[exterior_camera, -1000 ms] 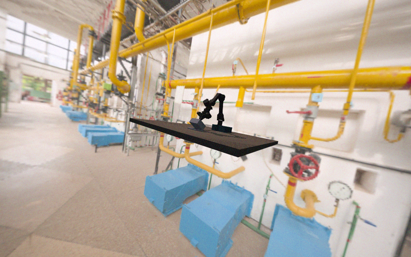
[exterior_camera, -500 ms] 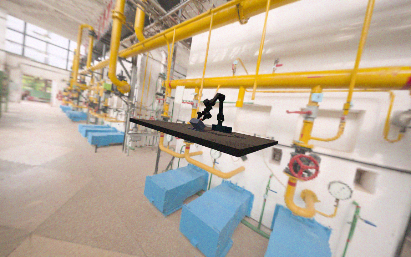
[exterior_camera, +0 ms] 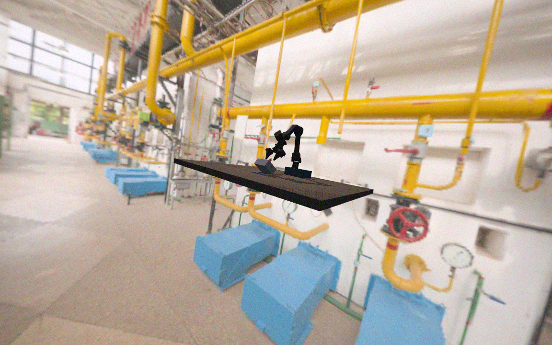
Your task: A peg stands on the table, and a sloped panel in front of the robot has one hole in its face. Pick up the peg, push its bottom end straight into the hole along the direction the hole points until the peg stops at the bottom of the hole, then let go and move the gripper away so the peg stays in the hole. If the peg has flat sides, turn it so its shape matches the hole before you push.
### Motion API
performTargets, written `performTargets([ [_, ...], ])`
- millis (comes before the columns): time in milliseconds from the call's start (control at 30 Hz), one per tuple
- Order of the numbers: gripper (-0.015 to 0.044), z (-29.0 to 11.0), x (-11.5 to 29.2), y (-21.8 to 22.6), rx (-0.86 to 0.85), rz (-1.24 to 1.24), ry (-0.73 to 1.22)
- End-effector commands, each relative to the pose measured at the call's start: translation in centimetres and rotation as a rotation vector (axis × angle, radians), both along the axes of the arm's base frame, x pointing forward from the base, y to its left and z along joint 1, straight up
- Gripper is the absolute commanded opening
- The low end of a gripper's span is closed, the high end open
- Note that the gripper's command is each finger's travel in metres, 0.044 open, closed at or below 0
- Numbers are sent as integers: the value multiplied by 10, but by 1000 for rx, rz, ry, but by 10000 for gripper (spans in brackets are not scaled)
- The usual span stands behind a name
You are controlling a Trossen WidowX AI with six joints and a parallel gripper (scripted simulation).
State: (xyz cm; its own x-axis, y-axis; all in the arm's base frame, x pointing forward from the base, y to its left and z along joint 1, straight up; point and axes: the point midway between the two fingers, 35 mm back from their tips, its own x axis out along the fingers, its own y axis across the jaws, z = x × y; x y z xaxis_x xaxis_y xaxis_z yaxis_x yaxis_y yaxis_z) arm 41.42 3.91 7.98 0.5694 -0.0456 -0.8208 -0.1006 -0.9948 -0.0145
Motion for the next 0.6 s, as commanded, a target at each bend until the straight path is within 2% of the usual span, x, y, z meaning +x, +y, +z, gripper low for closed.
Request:
performTargets([
  [0, 440, 7, -3, 0, 0, -4, -1],
  [567, 440, 29, -18, 2, 0, 0, -1],
])
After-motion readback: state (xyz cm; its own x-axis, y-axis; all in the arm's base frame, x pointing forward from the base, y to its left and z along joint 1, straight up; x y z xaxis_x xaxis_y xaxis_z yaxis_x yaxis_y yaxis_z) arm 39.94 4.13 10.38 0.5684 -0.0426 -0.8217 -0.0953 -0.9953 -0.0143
